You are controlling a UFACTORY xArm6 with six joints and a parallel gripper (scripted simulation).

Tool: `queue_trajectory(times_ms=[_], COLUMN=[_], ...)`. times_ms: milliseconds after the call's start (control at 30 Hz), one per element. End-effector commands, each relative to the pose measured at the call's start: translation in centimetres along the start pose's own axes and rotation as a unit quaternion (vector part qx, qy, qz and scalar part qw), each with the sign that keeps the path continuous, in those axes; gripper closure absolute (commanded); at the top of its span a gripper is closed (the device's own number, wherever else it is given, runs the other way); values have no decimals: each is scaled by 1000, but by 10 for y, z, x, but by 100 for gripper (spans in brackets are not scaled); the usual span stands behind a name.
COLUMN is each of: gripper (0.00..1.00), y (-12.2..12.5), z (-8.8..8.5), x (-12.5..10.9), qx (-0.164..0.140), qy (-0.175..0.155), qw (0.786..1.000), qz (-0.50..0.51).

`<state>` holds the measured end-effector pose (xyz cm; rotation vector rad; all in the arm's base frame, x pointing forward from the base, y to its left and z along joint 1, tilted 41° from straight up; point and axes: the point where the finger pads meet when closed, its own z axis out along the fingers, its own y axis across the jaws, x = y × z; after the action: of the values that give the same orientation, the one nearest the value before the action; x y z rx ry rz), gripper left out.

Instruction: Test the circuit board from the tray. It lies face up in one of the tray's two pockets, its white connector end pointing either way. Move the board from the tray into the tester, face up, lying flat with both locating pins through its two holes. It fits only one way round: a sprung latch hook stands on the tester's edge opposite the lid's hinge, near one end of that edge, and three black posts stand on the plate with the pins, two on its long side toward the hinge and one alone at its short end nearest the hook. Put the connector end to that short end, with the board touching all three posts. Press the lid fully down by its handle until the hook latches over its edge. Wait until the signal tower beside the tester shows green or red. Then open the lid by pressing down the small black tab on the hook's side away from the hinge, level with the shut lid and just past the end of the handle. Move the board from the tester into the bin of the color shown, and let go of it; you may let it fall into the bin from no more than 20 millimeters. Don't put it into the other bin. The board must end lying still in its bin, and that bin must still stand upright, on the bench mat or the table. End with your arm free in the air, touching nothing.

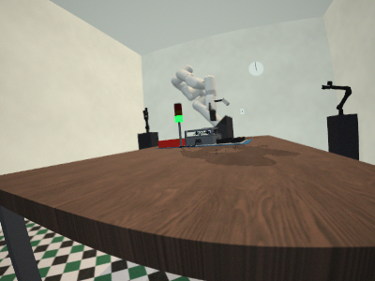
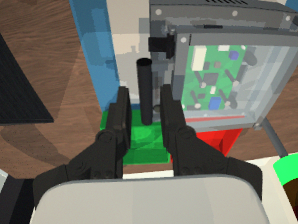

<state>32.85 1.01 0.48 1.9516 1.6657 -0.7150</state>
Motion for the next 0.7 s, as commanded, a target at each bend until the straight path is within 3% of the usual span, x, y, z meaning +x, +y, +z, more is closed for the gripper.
queue_trajectory(times_ms=[0,300,667], gripper=[73,73,73], y=[1,0,0], z=[-1,-1,0], x=[-19,-38,-40], qx=[-2,-2,-2], qy=[2,2,2], qw=[1000,1000,1000], qz=[0,0,0])
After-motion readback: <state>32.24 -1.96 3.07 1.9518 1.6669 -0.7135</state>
